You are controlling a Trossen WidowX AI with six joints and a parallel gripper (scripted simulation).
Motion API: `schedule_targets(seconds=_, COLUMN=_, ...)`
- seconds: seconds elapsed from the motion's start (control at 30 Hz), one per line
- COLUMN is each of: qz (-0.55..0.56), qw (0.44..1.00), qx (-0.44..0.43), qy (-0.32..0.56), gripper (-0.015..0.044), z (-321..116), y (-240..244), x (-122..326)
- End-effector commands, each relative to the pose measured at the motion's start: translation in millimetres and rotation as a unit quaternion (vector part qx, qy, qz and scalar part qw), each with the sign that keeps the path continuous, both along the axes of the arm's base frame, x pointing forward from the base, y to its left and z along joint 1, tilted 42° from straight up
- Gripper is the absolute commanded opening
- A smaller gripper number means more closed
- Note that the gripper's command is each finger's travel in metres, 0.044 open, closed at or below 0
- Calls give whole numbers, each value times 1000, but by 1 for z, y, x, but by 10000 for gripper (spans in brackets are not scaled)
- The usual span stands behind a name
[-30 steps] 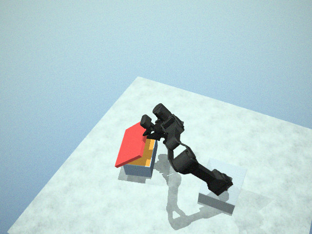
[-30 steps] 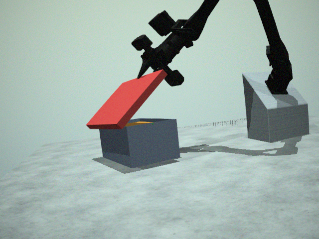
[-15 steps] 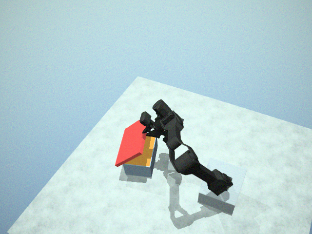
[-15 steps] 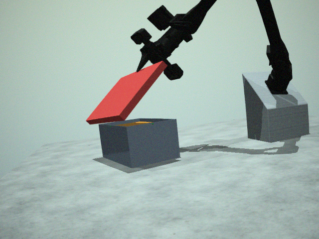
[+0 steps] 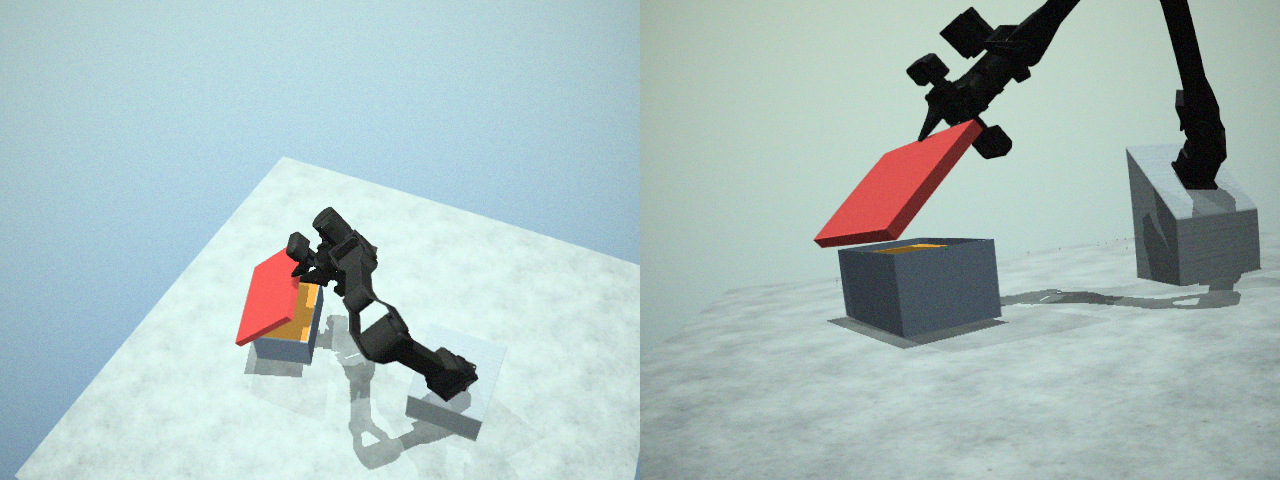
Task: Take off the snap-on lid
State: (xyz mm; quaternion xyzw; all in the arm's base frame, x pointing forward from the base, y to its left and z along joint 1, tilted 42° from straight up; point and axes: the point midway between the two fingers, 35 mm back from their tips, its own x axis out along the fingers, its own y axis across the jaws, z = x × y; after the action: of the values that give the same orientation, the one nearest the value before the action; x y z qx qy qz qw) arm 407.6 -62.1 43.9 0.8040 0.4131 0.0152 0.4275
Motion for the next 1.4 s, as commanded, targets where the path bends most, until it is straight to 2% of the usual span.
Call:
schedule_targets(seconds=0.0, qz=-3, qw=1000, qx=-1, qy=-3, gripper=0, z=7, y=5, x=-4)
schedule_targets(seconds=1.37, qz=-3, qw=1000, qx=1, qy=-1, gripper=0, z=56, y=57, x=-42)
